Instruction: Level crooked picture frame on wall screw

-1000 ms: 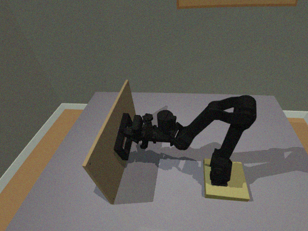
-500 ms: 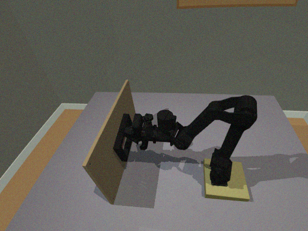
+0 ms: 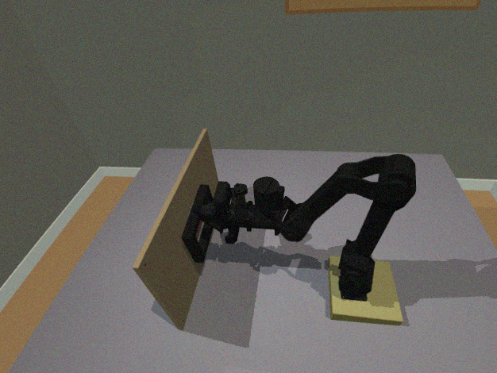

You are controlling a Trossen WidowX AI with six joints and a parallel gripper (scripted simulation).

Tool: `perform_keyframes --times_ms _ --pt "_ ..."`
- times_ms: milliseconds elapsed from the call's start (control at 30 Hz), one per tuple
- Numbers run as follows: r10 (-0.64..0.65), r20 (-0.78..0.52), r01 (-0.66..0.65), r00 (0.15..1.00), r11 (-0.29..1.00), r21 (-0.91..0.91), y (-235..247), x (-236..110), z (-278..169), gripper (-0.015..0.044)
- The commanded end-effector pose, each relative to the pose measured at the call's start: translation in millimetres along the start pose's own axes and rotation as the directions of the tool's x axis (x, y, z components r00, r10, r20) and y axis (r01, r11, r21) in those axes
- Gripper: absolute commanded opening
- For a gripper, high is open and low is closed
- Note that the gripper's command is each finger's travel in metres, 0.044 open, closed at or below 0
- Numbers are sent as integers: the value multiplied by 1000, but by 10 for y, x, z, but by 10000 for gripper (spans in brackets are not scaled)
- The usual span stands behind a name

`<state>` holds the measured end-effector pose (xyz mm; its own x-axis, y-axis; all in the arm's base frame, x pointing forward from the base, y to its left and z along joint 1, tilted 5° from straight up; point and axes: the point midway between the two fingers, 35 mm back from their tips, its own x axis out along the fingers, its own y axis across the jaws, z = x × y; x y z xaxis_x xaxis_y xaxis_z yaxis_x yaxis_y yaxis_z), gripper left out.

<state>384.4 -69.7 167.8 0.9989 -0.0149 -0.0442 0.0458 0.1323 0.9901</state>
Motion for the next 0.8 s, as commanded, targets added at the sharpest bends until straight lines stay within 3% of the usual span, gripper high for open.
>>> perform_keyframes --times_ms 0,567,767 --pt "-3 2 3 1000 1000 31 1 0 1 0" --pt "-3 2 3 1000 993 117 17 1 5 0" --pt "0 0 0 1000 996 93 17 1 3 157"
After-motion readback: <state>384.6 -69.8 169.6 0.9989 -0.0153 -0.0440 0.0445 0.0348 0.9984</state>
